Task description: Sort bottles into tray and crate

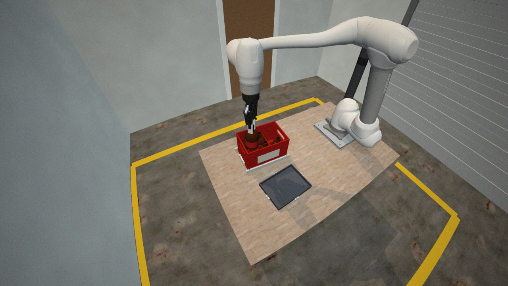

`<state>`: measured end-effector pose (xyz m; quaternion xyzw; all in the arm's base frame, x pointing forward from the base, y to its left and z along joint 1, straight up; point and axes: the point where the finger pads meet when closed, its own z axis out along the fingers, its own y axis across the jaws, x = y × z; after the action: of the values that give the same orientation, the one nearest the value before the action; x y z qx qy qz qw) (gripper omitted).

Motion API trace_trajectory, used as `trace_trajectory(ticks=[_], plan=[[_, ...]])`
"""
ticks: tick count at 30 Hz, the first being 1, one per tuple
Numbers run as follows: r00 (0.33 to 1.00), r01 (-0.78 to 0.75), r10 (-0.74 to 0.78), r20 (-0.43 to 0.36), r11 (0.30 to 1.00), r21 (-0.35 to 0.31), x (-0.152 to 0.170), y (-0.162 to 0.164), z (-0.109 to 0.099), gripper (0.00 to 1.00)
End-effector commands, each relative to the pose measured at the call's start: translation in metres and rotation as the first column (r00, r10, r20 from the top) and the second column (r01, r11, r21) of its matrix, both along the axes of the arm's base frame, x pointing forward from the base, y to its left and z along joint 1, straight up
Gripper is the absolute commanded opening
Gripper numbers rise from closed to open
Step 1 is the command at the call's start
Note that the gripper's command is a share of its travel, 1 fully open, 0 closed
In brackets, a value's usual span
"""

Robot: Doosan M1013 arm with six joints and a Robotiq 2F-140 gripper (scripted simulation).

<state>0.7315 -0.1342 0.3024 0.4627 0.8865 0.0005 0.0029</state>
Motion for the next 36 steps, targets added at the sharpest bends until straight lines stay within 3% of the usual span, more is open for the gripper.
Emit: trace_trajectory(ticks=[1, 6, 36], plan=[[1.000, 0.000, 0.000, 0.000, 1.000, 0.000, 0.000, 0.000, 0.006, 0.00], [1.000, 0.000, 0.000, 0.000, 1.000, 0.000, 0.000, 0.000, 0.016, 0.00], [1.000, 0.000, 0.000, 0.000, 1.000, 0.000, -0.046, 0.056, 0.016, 0.00]])
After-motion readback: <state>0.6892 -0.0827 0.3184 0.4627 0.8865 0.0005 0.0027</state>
